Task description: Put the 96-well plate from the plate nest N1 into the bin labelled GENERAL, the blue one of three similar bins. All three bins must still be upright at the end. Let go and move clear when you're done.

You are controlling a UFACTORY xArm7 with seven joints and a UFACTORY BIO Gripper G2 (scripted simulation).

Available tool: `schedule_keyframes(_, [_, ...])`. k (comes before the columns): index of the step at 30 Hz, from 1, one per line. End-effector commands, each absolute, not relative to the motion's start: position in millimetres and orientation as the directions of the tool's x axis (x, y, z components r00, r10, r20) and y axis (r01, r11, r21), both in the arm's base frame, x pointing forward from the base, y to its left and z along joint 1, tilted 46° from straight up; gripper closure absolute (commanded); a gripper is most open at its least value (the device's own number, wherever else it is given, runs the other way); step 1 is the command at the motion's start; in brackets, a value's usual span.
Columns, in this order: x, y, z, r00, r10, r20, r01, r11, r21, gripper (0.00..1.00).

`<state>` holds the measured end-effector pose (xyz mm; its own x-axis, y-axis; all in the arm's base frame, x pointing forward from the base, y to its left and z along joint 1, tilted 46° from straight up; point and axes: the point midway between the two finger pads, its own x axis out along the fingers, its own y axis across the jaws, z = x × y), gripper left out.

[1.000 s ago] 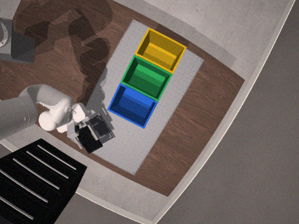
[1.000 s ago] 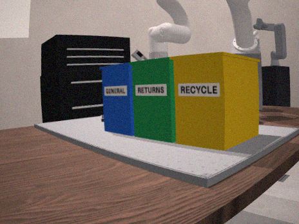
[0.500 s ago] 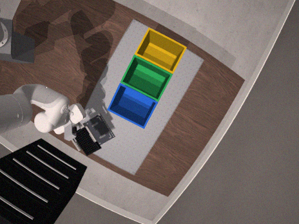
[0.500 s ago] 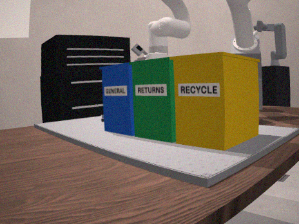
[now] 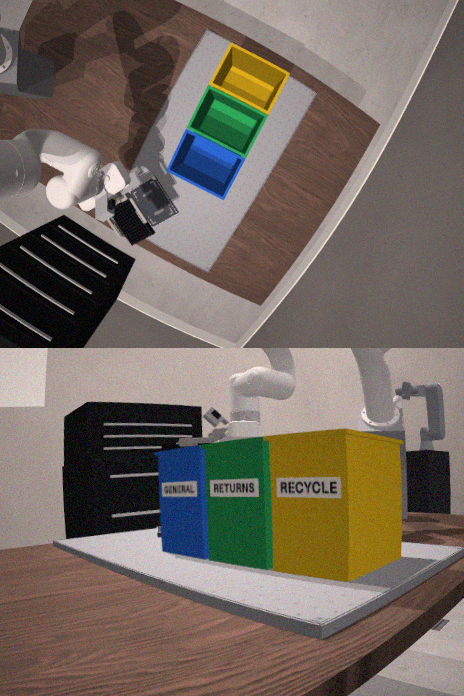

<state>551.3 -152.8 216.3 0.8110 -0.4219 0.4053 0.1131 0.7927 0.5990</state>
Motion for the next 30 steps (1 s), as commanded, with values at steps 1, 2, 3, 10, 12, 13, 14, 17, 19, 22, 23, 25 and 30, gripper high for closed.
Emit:
schedule_keyframes(1, [547.4, -156.7, 221.5, 0.811, -0.423, 0.405, 0.114, 0.793, 0.599, 1.00])
schedule_keyframes(2, [547.4, -156.7, 221.5, 0.811, -0.423, 0.405, 0.114, 0.793, 0.599, 1.00])
schedule_keyframes(3, [546.5, -157.4, 222.7, 0.811, -0.423, 0.405, 0.114, 0.793, 0.599, 1.00])
schedule_keyframes(10, [546.5, -157.4, 222.7, 0.811, -0.423, 0.405, 0.114, 0.793, 0.599, 1.00])
schedule_keyframes(12, [546.5, -157.4, 222.6, 0.811, -0.423, 0.405, 0.114, 0.793, 0.599, 1.00])
schedule_keyframes(13, [546.5, -157.4, 222.7, 0.811, -0.423, 0.405, 0.114, 0.793, 0.599, 1.00])
schedule_keyframes(14, [546.5, -157.4, 222.7, 0.811, -0.423, 0.405, 0.114, 0.793, 0.599, 1.00])
schedule_keyframes(17, [546.7, -151.7, 226.2, 0.816, -0.369, 0.444, 0.060, 0.819, 0.571, 1.00])
schedule_keyframes(19, [546.7, -151.7, 226.2, 0.816, -0.369, 0.444, 0.060, 0.819, 0.571, 1.00])
schedule_keyframes(22, [547.2, -143.2, 231.4, 0.818, -0.285, 0.499, -0.022, 0.852, 0.523, 1.00])
schedule_keyframes(23, [547.3, -140.4, 233.2, 0.817, -0.257, 0.516, -0.049, 0.861, 0.506, 1.00])
schedule_keyframes(25, [547.6, -134.8, 236.7, 0.812, -0.199, 0.549, -0.104, 0.876, 0.471, 1.00])
schedule_keyframes(30, [548.3, -120.6, 245.5, 0.783, -0.051, 0.619, -0.237, 0.897, 0.373, 1.00])
